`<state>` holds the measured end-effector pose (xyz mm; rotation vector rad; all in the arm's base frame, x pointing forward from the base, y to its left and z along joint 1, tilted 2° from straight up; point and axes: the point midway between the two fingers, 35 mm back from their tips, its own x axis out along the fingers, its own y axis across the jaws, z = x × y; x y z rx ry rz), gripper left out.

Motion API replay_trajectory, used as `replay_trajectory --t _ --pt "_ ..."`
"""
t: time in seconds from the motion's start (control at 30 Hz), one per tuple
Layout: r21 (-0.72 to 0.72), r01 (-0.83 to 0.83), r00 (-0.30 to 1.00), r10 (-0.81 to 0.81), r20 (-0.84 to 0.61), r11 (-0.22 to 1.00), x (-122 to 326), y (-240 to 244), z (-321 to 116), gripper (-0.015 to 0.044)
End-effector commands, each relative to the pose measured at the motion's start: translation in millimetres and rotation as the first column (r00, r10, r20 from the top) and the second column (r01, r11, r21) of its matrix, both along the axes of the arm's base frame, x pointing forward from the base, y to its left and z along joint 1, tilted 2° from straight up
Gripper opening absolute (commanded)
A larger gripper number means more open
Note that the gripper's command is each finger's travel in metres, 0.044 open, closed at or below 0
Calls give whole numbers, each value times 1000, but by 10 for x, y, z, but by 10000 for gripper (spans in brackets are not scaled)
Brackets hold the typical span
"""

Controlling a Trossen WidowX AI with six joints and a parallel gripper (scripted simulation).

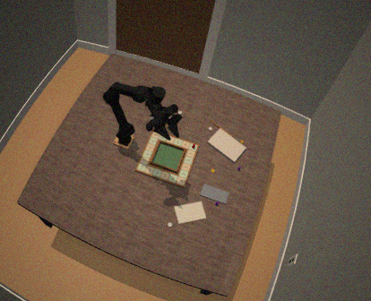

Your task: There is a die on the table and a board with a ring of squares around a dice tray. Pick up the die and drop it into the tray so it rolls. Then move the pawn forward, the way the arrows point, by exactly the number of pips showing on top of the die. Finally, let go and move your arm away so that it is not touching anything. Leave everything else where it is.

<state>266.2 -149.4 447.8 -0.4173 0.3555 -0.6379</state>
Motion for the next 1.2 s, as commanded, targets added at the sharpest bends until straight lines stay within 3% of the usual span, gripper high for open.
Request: replay_trajectory --t 0.0,0.23,0.5,0.7,0.9,1.03,1.17 --pt "158 -147 985 159 -69 976 466 406 -466 275" --pt "384 -302 904 390 -175 872 898 1267 -1187 275" --pt "620 -273 775 550 -312 736 908 2319 -2039 275" --pt "720 -147 645 617 -450 679 560 3046 -2667 275" --pt "719 26 491 618 -614 694 -49 3602 -3243 275" --pt "669 118 401 582 -708 733 -496 3812 -3525 275" --pt "666 122 397 579 -712 736 -519 3820 -3538 275"
